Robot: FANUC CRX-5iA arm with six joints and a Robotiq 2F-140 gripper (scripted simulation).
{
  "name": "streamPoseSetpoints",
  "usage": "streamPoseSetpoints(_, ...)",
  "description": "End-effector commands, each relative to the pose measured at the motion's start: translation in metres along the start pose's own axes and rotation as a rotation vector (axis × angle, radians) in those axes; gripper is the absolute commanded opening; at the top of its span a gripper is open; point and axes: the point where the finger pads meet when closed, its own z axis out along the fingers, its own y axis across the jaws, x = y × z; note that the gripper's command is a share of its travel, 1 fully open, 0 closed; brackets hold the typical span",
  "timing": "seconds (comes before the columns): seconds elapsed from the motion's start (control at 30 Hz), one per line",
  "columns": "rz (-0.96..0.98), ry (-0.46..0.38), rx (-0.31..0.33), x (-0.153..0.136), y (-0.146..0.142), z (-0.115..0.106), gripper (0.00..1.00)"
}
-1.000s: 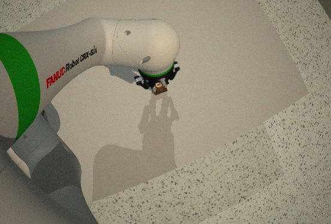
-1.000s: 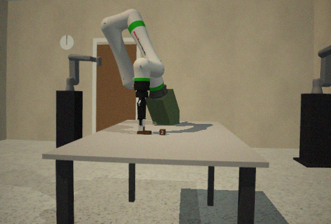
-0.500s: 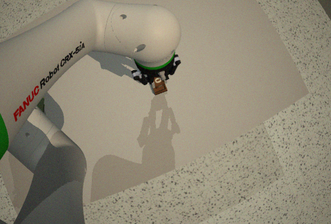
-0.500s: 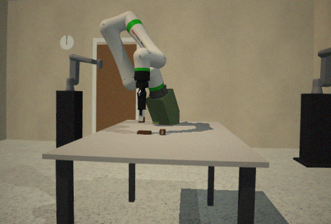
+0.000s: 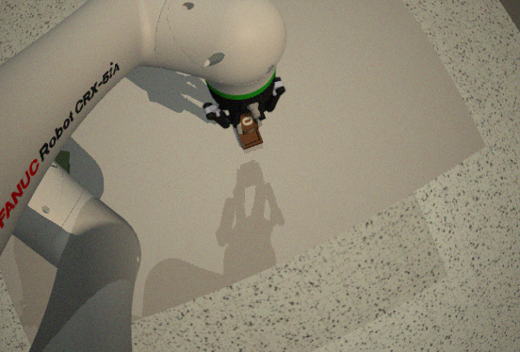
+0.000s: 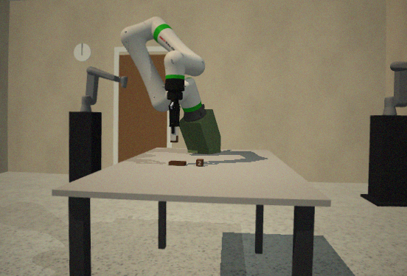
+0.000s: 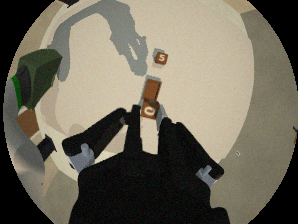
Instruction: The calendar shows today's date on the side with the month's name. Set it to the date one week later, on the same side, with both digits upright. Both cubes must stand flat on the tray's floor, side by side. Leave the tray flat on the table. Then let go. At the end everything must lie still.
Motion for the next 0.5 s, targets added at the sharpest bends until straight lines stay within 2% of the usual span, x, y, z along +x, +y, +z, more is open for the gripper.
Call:
streamPoseSetpoints(0.0, 0.000, 0.000, 0.000, 0.000, 0.000, 0.000, 0.17)
streamPoseSetpoints(0.1, 0.032, 0.000, 0.000, -0.002, 0.000, 0.000, 0.17)
streamPoseSetpoints(0.4, 0.455, 0.001, 0.006, -0.027, 0.001, 0.004, 0.17)
streamPoseSetpoints(0.47, 0.455, 0.001, 0.006, -0.027, 0.001, 0.004, 0.17)
